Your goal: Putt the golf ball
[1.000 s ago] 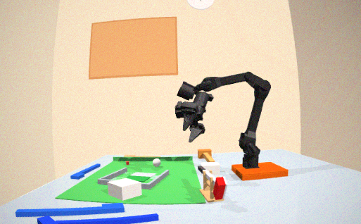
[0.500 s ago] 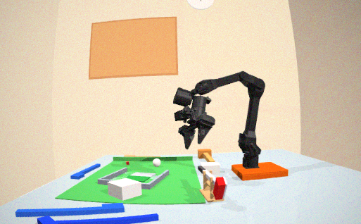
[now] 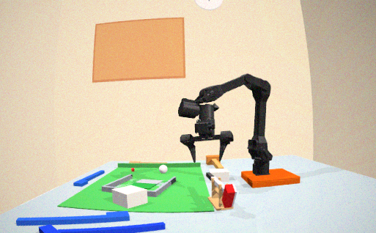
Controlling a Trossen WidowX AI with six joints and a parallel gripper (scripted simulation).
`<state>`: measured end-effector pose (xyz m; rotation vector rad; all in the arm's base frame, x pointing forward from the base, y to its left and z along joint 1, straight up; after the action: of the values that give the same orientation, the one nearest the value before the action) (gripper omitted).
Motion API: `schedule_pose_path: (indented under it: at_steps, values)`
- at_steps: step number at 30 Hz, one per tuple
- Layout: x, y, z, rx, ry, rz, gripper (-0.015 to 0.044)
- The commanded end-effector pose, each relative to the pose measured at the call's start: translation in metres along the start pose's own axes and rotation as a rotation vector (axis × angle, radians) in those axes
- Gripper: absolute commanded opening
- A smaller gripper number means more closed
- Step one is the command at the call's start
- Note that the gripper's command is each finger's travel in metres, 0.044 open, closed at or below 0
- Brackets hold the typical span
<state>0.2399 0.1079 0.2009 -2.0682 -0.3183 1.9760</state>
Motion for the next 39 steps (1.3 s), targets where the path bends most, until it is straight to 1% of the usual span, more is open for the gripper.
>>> schedule_pose_path:
  at_steps: [1,14,21,28,33,39]
  values:
    - [0.017,-0.012,0.003,-0.428,-0.082,0.063,0.044]
    - [0.017,-0.01,0.002,-0.428,-0.082,0.063,0.044]
    - [0.038,-0.003,0.003,-0.428,-0.082,0.063,0.044]
    - [0.042,-0.002,0.004,-0.428,-0.082,0.063,0.044]
    - [0.06,0.005,0.004,-0.428,-0.082,0.063,0.044]
    - [0.062,0.005,0.004,-0.428,-0.082,0.063,0.044]
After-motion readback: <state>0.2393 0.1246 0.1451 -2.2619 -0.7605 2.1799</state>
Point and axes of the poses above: the point midway between the two fingers, 35 mm back from their tips, its own x axis out along the fingers, its own z axis across the jaws, y = z × x, the point moved 8 cm from there along -x, back along the fingers, and after that the axes turned 15 degrees about -x, right-handed, at the moved point
